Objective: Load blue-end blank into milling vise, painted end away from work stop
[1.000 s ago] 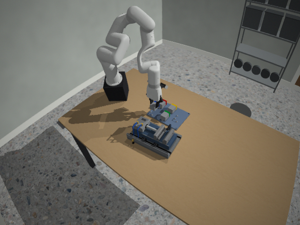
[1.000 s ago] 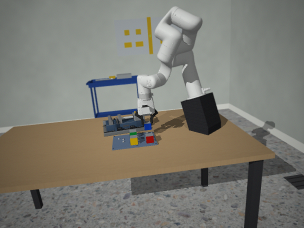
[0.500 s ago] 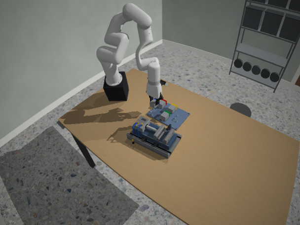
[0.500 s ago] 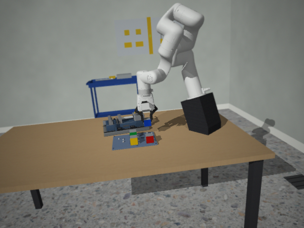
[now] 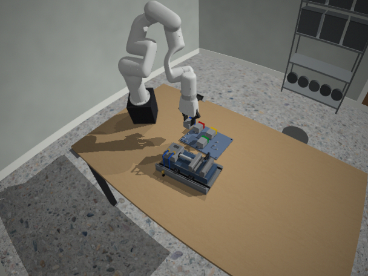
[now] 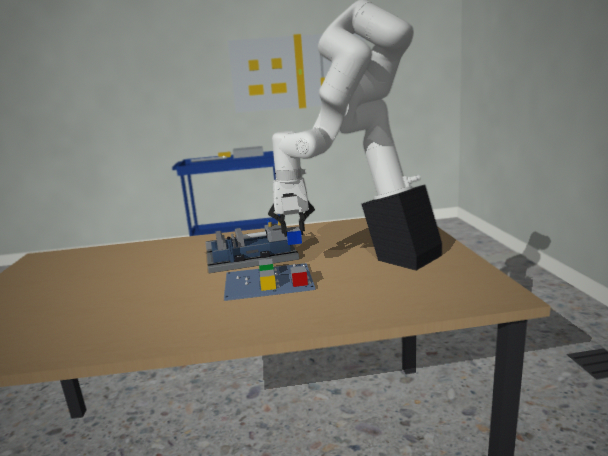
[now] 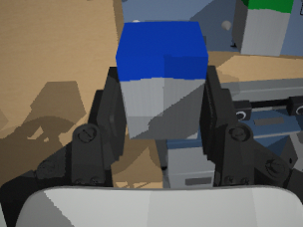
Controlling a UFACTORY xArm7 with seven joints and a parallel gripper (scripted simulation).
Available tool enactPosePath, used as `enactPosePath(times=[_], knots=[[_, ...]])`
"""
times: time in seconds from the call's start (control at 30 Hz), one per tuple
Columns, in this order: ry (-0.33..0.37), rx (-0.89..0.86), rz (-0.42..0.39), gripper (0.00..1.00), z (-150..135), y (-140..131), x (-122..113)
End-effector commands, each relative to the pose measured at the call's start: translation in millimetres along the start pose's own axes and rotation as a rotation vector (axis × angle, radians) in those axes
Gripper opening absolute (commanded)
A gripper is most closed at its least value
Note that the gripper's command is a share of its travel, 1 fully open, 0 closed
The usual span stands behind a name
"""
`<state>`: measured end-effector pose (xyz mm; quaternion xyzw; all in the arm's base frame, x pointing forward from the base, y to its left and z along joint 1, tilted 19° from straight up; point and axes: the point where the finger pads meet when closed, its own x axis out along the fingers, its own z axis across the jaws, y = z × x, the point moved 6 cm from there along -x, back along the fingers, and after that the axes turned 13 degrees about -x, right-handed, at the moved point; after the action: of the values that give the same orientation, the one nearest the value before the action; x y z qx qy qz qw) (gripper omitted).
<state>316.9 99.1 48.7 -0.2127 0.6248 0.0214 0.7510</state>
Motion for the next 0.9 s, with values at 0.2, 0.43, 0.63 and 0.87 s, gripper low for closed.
enactPosePath(times=[0.2,0.43,0.63,0.87], knots=[[-0.003,0.0,0.001,0.0,1.2,0.4,-39.6],[-0.004,0.0,0.001,0.0,1.4,0.5,-39.1],[-0.003,0.0,0.001,0.0,1.4,0.5,-40.3],[-0.003,0.0,0.001,0.0,1.3,0.5,-40.9]])
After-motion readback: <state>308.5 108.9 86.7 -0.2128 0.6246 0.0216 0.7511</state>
